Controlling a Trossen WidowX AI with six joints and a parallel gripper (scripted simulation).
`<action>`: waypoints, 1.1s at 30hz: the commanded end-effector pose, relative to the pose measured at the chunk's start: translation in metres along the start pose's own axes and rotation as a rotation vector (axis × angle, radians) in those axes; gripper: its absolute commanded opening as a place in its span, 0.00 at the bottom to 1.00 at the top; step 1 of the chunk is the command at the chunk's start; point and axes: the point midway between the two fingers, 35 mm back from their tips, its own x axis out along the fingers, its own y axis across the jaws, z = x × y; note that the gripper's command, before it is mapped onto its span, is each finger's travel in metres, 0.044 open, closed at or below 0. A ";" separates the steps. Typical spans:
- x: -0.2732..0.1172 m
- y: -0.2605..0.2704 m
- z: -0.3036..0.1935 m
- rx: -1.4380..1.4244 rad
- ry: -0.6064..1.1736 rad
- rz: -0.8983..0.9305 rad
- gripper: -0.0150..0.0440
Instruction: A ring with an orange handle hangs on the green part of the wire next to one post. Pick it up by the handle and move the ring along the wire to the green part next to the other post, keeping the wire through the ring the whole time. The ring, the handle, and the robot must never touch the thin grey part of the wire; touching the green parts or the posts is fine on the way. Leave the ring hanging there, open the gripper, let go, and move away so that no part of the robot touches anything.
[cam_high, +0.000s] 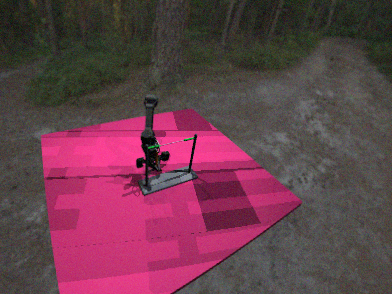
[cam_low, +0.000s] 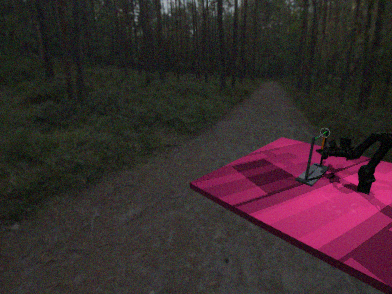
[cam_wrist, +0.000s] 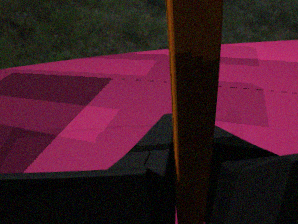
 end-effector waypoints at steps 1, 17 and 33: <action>0.000 -0.001 0.000 0.004 0.001 -0.004 0.00; 0.000 0.013 0.000 0.004 0.001 -0.001 0.00; 0.001 0.029 0.001 0.006 0.002 0.002 0.00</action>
